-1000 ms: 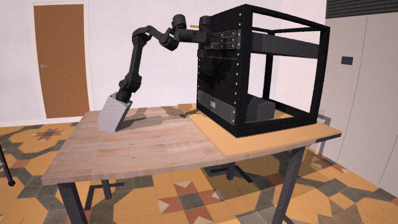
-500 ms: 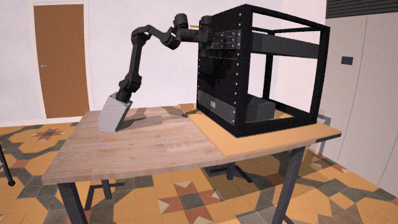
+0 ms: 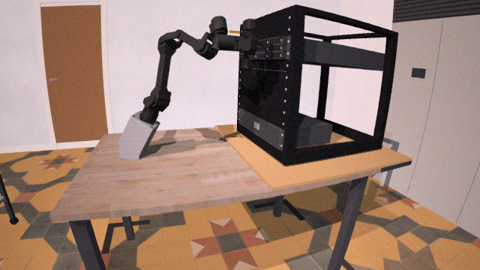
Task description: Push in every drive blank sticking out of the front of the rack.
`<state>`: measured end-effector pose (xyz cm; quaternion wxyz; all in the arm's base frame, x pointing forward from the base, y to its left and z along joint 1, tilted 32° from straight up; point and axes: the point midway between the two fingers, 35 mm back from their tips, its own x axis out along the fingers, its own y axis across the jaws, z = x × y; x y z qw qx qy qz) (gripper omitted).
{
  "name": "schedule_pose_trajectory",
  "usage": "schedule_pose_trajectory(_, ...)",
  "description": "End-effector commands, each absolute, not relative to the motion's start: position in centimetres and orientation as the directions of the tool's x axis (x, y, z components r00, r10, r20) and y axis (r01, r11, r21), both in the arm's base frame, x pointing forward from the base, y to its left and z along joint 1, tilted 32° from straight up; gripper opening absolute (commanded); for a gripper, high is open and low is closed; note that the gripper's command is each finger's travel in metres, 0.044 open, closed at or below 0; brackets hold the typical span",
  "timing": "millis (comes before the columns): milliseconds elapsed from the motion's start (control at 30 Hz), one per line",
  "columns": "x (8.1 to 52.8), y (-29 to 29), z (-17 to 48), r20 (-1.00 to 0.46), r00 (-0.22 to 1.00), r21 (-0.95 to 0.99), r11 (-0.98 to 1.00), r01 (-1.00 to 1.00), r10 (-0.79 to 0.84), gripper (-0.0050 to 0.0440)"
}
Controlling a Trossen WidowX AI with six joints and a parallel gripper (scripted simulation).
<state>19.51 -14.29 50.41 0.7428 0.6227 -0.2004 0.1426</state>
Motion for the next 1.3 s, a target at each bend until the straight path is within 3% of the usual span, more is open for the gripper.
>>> schedule_pose_trajectory(0,19.12,-13.4,51.56,0.492,0.87,0.852,0.216,-0.477,-0.022,-0.005)
schedule_pose_trajectory(1267,20.03,-13.66,51.97,0.492,0.87,0.852,0.216,-0.477,-0.022,-0.005)
